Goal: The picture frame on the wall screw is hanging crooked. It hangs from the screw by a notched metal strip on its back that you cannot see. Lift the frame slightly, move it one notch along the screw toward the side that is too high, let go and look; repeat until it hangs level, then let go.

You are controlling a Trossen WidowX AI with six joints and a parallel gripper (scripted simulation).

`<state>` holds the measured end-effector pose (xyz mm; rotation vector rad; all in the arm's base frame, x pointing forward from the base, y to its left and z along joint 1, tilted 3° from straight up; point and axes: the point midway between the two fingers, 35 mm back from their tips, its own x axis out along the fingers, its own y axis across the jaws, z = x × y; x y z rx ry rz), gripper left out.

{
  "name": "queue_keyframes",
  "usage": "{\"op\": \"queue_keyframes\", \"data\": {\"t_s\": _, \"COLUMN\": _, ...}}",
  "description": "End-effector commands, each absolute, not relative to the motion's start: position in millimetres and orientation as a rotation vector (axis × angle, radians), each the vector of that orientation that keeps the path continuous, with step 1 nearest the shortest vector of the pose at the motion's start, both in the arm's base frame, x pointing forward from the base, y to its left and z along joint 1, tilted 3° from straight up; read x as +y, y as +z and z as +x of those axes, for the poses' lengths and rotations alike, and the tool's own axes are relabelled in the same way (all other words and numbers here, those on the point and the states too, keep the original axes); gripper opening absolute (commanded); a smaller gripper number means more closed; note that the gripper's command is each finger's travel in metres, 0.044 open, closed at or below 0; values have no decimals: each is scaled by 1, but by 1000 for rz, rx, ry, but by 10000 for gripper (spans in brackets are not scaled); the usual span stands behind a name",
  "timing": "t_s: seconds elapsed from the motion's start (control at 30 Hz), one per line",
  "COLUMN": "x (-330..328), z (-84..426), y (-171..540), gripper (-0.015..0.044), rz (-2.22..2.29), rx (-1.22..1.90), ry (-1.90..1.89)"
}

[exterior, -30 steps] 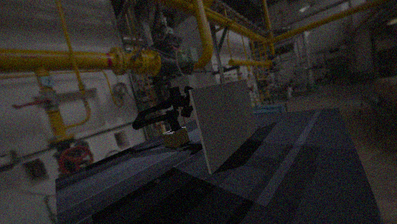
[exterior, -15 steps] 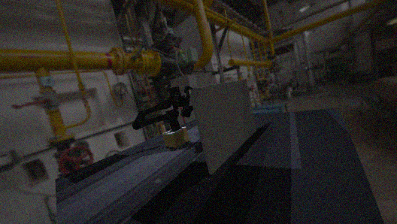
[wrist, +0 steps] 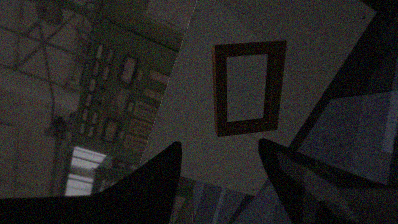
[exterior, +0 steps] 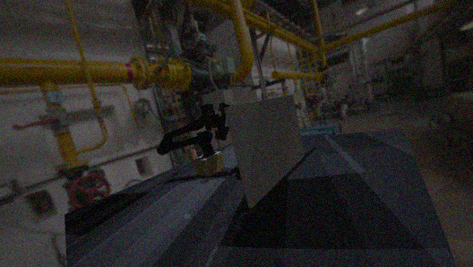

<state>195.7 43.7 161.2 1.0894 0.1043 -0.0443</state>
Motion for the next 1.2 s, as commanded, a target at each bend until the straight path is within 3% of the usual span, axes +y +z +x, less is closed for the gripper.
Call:
{"op": "queue_keyframes", "data": {"t_s": 0.0, "x": 43, "z": 195, "y": 161, "gripper": 260, "rz": 1097, "rx": 100, "ry": -46}}
{"op": "queue_keyframes", "data": {"t_s": 0.6, "x": 44, "z": 196, "y": 162, "gripper": 260, "rz": 1090, "rx": 104, "ry": -44}}
{"op": "queue_keyframes", "data": {"t_s": 1.17, "x": 38, "z": 269, "y": 179, "gripper": 260, "rz": 1064, "rx": 33, "ry": 28}}
